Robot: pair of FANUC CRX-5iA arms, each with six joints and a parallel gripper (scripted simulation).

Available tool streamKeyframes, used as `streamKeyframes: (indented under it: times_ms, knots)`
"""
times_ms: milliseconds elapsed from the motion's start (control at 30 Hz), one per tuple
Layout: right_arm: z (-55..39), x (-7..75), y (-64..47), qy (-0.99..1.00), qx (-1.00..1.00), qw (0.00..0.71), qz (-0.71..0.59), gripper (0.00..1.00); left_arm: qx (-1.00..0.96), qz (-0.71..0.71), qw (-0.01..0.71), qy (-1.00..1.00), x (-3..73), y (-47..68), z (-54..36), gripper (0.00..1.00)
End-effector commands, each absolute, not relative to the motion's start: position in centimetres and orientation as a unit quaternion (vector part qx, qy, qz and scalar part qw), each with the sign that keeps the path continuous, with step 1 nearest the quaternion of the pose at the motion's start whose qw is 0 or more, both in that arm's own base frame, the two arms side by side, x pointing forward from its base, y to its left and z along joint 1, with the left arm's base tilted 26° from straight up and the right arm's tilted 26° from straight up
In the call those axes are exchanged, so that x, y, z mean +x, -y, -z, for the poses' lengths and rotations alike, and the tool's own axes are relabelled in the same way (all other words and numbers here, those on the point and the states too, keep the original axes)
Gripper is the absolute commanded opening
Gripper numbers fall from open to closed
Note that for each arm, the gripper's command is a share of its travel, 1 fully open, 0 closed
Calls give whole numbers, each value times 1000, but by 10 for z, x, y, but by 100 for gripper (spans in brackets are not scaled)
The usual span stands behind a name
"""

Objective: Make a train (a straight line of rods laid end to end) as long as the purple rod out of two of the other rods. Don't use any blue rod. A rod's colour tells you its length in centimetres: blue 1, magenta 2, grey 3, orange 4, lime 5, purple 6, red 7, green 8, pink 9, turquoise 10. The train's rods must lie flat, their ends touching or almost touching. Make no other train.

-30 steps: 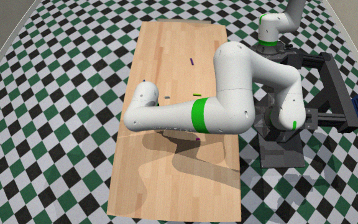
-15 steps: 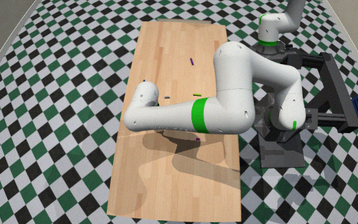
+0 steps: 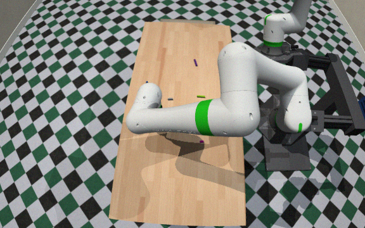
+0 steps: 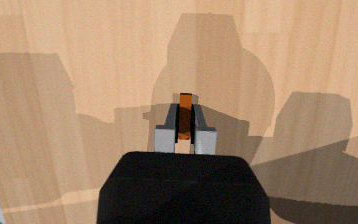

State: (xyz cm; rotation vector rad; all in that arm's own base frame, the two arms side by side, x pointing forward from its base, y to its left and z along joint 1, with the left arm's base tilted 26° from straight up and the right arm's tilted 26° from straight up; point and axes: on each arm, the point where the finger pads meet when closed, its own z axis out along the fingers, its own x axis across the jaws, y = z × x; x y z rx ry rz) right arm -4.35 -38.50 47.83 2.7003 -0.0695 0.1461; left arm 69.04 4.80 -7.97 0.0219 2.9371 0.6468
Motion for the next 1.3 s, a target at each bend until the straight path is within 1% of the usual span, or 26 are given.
streamKeyframes:
  times_ms: [0, 167, 433, 667, 1133, 1267]
  knots:
    - [-479, -44, 385, 25, 974, 218, -53, 100, 7, -214, 68, -974, 691, -47, 78, 24]
    - [-479, -44, 385, 25, 974, 218, -53, 100, 7, -214, 68, -974, 689, -41, 66, 24]
    - [-479, -44, 385, 25, 974, 218, -53, 100, 7, -214, 68, -974, 682, -18, 15, 24]
    - [-479, -44, 385, 25, 974, 218, -53, 100, 7, -214, 68, -974, 678, -7, -8, 24]
    - [-479, -44, 385, 25, 974, 218, -53, 100, 10, -214, 68, -974, 677, -6, -12, 24]
    - [-479, -44, 385, 25, 974, 218, -53, 100, 66, -218, 55, -972, 660, -15, -14, 24]
